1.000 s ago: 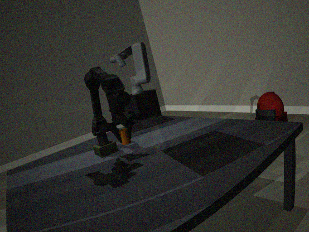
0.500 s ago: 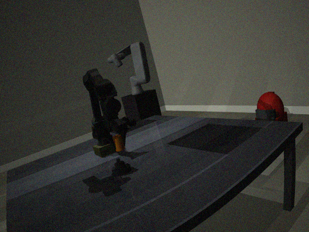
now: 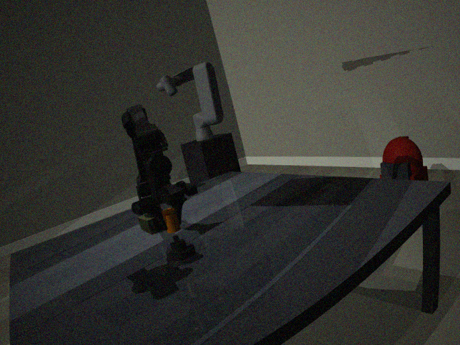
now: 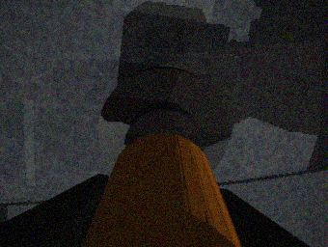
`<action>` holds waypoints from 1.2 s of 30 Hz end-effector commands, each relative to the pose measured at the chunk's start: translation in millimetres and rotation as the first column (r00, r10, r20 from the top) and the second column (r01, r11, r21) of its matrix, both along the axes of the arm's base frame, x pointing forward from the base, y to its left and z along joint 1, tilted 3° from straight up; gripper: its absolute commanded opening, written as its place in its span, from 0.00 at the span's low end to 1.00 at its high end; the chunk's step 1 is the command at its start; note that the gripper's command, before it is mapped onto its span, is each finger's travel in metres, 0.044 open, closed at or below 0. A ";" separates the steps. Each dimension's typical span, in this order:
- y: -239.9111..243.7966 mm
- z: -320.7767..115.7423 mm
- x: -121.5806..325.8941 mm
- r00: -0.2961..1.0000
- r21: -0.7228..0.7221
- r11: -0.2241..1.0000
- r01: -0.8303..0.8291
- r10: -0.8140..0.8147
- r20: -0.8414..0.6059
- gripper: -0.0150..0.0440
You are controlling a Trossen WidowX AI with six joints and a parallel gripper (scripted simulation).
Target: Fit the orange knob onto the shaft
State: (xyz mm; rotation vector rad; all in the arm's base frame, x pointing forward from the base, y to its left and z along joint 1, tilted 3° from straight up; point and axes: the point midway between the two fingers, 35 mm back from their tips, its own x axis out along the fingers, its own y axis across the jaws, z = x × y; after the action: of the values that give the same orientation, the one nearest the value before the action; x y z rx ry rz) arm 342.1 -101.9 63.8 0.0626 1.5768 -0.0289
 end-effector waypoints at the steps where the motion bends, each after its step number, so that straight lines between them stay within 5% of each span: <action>1: -0.6 -10.6 -0.9 1.000 -0.003 1.000 -0.004 0.004 -0.005 0.25; 36: -1.3 -19.7 -0.8 1.000 -0.003 1.000 -0.015 0.015 -0.005 0.25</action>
State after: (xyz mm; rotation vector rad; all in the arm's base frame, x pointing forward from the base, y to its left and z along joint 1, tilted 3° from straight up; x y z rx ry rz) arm 341.2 -102.6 44.4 0.0574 1.5819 -0.0217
